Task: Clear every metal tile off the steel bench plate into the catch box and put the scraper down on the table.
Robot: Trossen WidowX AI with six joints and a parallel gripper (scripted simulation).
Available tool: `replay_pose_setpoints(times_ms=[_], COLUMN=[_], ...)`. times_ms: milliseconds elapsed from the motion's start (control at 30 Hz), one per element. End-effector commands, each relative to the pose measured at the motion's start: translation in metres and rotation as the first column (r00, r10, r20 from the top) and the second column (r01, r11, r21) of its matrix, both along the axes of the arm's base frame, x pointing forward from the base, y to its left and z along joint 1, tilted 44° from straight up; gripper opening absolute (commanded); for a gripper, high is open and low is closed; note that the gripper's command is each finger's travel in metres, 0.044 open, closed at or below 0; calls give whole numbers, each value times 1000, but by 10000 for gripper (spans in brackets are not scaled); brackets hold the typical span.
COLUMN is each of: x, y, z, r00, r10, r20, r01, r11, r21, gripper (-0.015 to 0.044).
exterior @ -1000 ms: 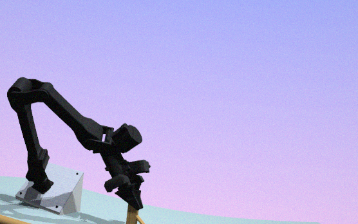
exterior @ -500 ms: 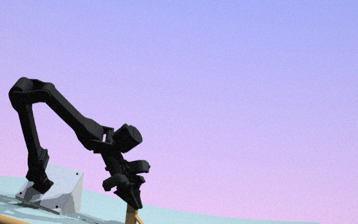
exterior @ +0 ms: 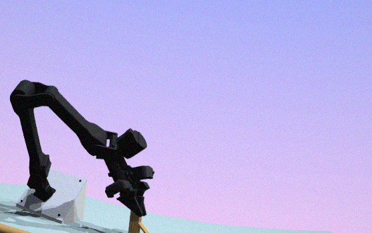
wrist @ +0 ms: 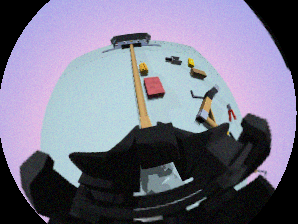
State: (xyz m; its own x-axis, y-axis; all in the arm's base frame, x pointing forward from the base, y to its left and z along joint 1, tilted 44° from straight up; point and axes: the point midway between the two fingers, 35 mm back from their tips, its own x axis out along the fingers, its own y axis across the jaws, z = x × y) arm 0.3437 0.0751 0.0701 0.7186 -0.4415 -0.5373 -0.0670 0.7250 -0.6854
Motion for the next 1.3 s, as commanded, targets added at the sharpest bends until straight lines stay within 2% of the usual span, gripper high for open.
replay_pose_setpoints(times_ms=[0,1033,1267], x=[-10,-74,-75], y=[1,-13,-17], z=[2,0,3], r00=[1000,1000,1000], r10=[4,3,1], r20=[5,4,6], r01=[-4,-3,-1], r11=[1000,1000,1000], r21=[4,2,2], gripper=[0,0,0])
